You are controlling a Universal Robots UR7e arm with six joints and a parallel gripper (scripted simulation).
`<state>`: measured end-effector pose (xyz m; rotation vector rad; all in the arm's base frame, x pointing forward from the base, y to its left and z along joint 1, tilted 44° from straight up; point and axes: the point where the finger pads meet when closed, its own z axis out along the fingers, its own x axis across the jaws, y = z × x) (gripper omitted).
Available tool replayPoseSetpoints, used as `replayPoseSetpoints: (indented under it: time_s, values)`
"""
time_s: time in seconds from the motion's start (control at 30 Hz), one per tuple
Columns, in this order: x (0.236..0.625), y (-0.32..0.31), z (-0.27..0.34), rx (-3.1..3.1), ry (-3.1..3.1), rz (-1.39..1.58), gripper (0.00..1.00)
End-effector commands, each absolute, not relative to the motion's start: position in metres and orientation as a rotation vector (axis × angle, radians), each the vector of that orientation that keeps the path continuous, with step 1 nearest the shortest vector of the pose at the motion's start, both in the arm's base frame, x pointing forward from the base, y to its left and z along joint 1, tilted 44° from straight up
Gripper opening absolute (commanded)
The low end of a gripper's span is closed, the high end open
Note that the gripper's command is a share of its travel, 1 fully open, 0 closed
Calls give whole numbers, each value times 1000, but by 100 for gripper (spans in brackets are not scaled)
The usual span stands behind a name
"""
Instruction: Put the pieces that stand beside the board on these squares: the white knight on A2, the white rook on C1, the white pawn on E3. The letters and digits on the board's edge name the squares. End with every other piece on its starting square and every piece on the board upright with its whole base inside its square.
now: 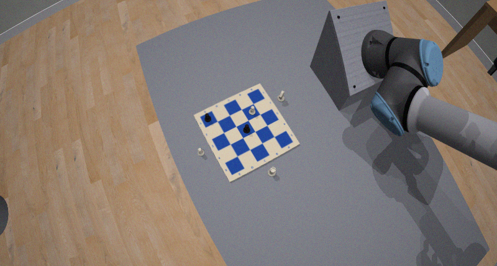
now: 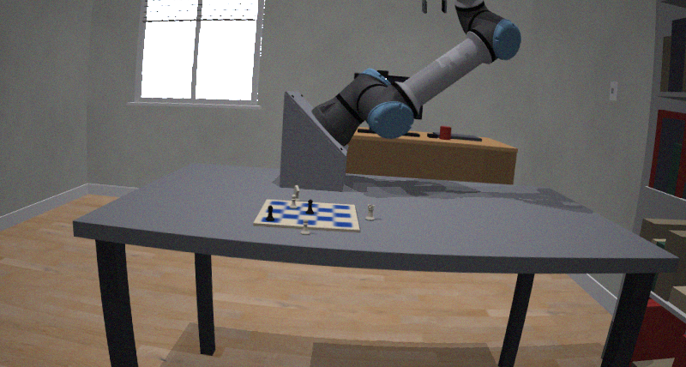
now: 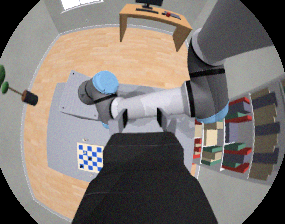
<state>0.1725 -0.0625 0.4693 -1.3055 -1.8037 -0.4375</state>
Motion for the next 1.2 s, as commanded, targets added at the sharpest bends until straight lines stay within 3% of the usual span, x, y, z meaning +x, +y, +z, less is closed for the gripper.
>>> replayPoseSetpoints:
  time_s: [0.0,0.5,0.57,0.9,1.17]
  values:
    - [209,-92,468,-1316,-1789,-399,100]
    - [341,-149,400,-1315,-1732,-287,100]
    - [341,-149,400,-1315,-1732,-287,100]
    - [434,-155,325,-1315,-1693,-205,100]
    - [476,-148,282,-1316,-1675,-163,100]
